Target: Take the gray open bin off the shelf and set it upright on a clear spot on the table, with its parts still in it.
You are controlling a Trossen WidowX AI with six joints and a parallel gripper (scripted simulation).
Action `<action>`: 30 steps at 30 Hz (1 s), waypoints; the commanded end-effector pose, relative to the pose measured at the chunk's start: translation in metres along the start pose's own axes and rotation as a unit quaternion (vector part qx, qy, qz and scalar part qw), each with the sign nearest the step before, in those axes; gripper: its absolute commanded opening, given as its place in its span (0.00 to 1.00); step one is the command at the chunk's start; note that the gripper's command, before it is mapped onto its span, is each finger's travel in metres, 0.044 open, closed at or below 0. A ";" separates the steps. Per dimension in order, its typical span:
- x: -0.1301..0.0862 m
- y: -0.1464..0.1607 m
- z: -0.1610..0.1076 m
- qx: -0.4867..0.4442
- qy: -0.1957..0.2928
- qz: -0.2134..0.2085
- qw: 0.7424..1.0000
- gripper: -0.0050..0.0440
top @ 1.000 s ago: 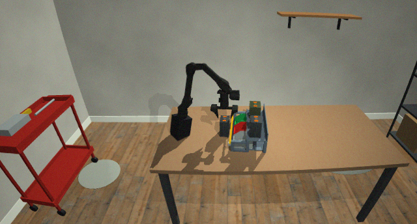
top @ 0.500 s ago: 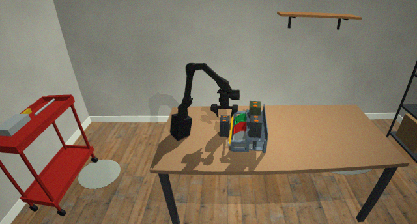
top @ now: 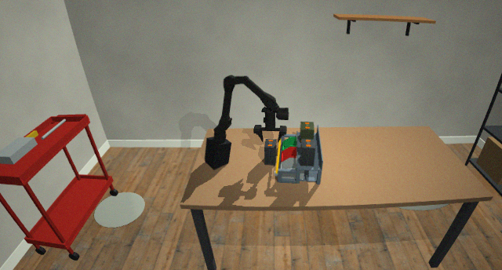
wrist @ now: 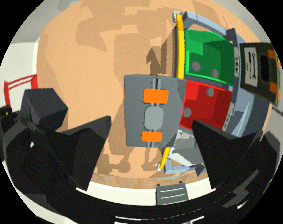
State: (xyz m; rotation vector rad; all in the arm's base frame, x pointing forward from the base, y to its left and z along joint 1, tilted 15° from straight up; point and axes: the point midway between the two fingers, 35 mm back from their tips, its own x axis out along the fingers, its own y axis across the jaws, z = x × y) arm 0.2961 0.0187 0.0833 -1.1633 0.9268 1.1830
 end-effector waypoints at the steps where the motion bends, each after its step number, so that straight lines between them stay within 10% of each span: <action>1: -0.008 -0.004 0.001 -0.005 0.001 -0.013 1.000 1.00; 30: -0.007 -0.004 0.001 -0.002 0.001 -0.012 1.000 0.97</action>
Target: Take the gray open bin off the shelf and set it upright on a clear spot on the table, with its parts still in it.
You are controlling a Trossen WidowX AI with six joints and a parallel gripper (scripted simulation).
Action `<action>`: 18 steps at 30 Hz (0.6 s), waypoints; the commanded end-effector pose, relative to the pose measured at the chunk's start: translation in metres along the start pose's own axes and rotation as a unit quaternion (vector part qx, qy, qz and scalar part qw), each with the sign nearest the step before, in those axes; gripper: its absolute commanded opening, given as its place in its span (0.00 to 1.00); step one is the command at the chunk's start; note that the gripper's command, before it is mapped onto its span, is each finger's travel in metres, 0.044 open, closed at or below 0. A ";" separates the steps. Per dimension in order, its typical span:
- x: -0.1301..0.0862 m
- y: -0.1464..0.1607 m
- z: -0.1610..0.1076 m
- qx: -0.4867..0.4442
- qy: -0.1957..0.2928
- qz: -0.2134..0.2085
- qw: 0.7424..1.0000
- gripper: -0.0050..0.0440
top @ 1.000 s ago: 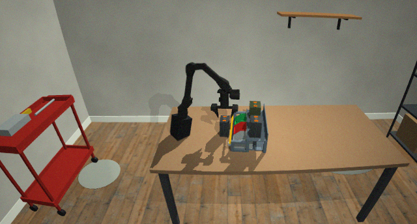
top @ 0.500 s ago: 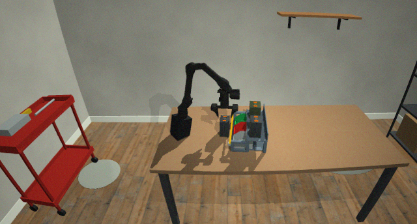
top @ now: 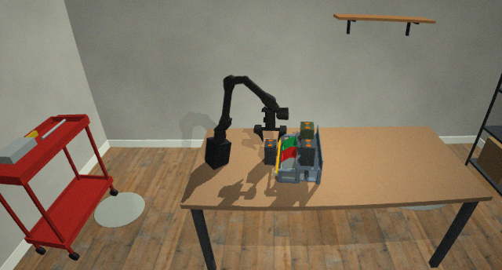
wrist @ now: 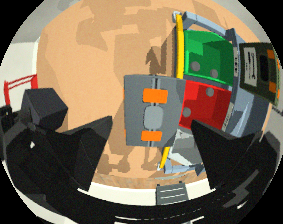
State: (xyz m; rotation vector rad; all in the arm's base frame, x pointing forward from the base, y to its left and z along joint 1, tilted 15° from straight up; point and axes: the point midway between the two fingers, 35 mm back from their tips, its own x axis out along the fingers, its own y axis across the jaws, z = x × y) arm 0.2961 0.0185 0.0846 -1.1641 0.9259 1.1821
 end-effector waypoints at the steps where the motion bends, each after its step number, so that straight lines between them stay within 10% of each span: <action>1: -0.006 -0.004 0.001 -0.002 0.001 -0.011 1.000 1.00; 18: -0.007 -0.004 0.001 -0.003 0.001 -0.011 1.000 1.00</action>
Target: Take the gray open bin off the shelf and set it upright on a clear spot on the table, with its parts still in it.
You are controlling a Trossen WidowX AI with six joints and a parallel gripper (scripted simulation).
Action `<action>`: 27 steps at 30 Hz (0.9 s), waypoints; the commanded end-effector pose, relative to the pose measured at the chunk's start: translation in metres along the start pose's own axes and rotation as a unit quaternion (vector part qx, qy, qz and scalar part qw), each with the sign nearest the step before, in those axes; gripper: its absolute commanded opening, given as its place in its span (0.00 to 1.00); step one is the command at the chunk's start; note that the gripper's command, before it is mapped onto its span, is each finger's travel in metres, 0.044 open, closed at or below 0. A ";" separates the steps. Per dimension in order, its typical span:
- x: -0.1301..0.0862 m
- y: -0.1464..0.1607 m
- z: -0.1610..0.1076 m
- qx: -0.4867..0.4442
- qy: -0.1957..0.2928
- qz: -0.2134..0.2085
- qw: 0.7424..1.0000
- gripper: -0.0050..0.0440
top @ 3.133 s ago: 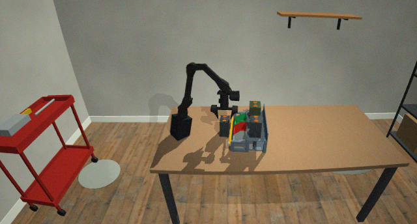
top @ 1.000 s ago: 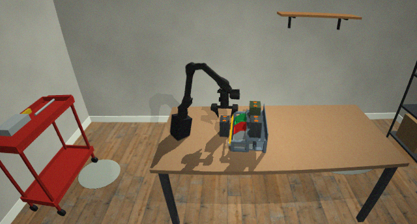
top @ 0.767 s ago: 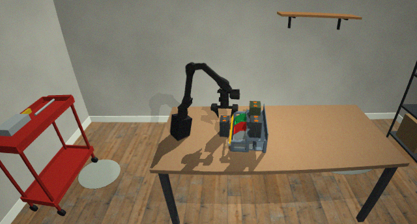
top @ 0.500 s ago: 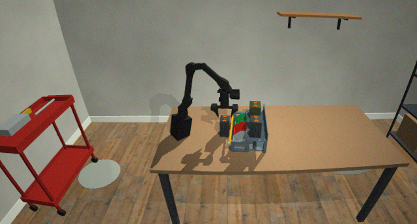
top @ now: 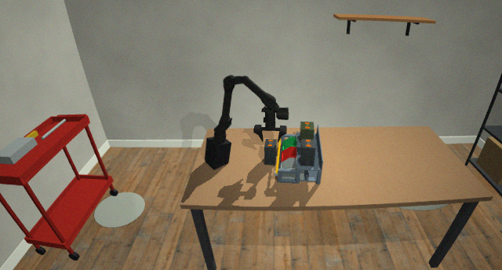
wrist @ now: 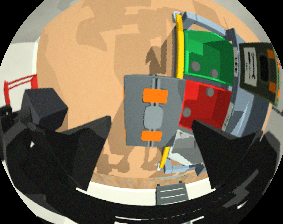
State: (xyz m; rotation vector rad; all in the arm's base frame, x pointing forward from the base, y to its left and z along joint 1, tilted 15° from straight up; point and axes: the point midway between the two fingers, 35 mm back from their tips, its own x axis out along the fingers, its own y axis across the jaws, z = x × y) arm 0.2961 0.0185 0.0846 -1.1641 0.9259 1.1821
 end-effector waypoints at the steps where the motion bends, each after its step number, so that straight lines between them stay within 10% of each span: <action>1: -0.009 -0.004 0.001 -0.003 0.001 -0.012 1.000 1.00; 27: -0.013 -0.004 0.001 -0.005 0.001 -0.012 1.000 1.00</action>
